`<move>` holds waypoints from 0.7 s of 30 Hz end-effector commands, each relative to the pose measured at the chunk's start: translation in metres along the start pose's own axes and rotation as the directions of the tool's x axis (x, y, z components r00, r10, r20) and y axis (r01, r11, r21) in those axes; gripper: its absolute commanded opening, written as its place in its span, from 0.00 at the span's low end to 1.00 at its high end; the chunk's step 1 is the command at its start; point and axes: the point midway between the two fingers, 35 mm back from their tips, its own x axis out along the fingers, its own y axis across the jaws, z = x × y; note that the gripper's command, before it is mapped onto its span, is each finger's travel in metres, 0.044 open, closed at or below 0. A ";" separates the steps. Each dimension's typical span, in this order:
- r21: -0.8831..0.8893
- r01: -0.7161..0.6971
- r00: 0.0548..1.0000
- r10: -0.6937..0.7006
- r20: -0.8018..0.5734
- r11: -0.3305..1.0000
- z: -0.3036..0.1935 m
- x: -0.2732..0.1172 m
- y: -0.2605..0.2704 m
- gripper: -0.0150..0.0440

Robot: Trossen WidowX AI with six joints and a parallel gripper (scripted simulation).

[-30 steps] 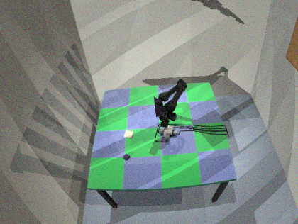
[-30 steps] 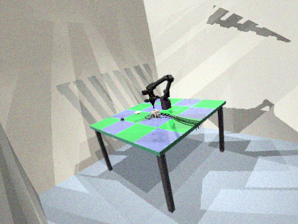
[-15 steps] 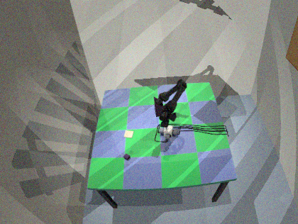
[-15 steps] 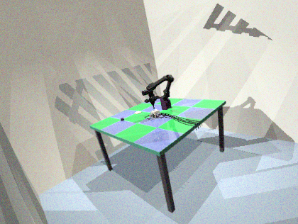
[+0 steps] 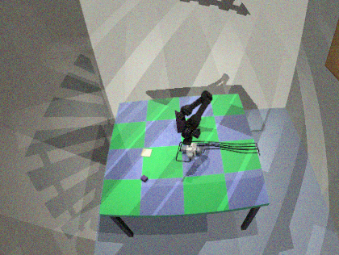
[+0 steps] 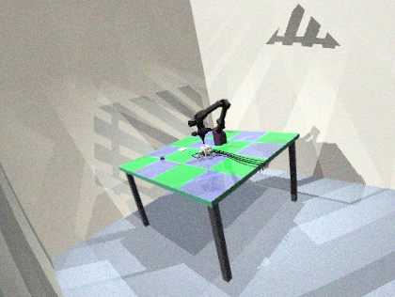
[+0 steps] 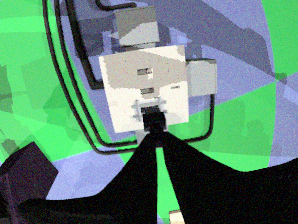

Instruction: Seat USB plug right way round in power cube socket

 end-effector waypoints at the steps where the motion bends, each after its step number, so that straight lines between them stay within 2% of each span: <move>1: -0.005 -0.003 1.000 0.003 -0.006 1.000 -0.001 0.002 0.001 0.25; 21: -0.013 -0.004 1.000 0.003 -0.014 1.000 -0.001 0.004 0.001 0.25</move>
